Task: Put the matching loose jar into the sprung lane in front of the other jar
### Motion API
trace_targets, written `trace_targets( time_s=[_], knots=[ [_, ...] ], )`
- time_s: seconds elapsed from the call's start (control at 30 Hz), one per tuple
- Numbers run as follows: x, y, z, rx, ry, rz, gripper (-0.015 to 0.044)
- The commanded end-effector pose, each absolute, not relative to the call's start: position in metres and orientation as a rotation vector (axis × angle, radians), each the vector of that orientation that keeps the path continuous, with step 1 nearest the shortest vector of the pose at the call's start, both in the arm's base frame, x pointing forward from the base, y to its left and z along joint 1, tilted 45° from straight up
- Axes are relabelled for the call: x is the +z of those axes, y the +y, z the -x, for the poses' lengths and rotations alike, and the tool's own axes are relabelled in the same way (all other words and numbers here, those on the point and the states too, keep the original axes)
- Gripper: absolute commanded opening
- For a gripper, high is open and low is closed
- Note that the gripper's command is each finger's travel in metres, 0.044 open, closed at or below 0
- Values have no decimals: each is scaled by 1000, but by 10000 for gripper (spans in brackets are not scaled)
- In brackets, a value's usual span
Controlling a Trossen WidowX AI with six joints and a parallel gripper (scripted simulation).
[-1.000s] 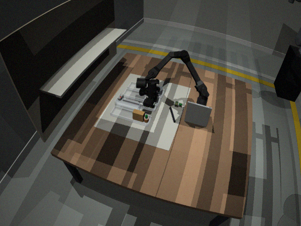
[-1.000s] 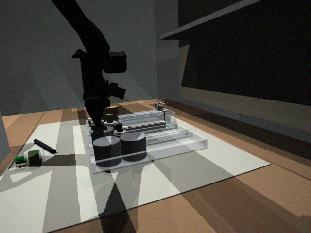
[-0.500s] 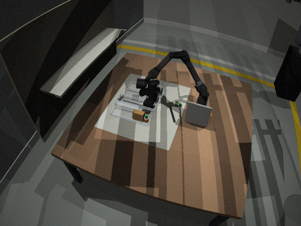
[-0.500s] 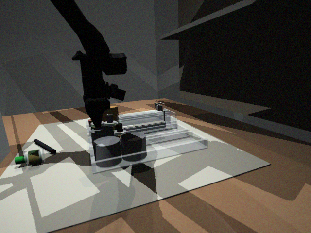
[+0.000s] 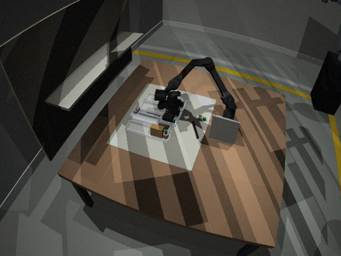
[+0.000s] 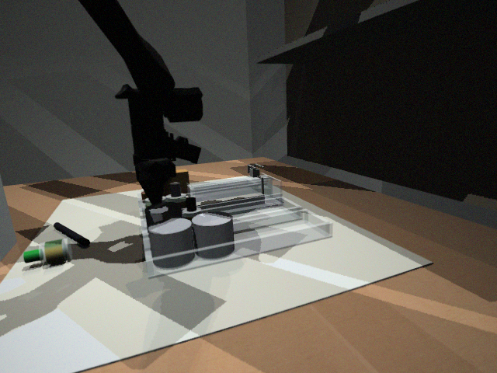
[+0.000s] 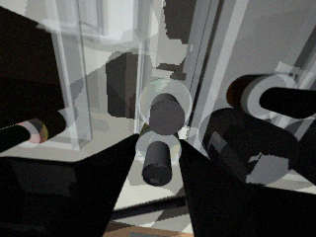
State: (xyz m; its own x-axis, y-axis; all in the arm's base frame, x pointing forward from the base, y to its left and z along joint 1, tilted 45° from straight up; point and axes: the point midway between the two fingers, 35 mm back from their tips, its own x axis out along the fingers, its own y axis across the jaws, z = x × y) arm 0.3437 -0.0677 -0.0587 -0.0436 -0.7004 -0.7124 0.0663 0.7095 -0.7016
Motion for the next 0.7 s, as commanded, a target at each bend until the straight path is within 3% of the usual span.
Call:
trace_targets(
  time_s=[0.0,0.67],
  knots=[
    [-58,-69,-346,-679,1485,548,0],
    [-58,-69,-342,-679,1485,548,0]
  ],
)
